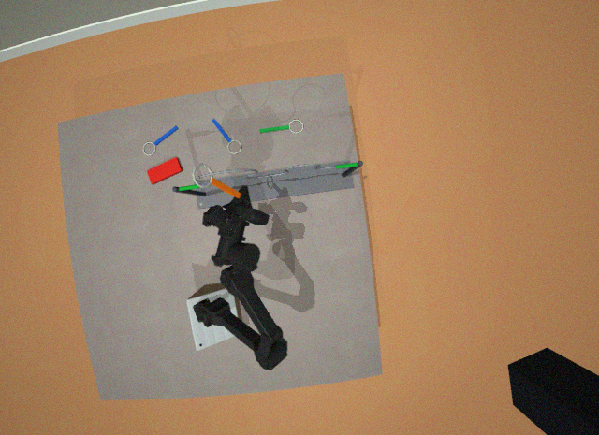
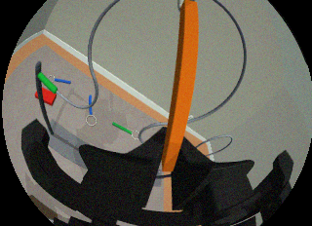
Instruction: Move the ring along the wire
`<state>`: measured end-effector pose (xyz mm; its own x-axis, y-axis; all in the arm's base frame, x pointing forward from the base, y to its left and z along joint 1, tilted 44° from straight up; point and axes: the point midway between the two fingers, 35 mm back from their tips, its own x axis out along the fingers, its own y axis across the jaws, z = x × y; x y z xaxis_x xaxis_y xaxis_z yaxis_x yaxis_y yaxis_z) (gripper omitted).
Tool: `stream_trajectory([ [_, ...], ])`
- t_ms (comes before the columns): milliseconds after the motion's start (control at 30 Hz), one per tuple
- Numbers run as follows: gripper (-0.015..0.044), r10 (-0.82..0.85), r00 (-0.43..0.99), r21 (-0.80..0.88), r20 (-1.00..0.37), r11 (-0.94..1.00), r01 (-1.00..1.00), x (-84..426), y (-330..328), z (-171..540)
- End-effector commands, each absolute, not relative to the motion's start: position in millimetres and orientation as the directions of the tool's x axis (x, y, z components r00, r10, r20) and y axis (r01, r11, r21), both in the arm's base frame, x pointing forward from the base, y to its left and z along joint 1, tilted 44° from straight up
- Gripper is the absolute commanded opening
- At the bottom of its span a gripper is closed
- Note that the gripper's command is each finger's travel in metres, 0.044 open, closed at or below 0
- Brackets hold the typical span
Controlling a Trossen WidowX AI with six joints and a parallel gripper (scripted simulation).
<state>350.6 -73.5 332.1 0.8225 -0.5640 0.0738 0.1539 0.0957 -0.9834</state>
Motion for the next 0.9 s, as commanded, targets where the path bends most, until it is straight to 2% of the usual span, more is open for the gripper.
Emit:
stream_trajectory([
  [0, -0.0150, -0.554, 0.827, -0.989, 0.097, 0.041, 0.143, 351.1, -73.5, 333.8],
  [867, -0.0150, -0.507, 0.834, -0.958, 0.220, -0.273, 0.086, 350.8, -73.2, 347.8],
])
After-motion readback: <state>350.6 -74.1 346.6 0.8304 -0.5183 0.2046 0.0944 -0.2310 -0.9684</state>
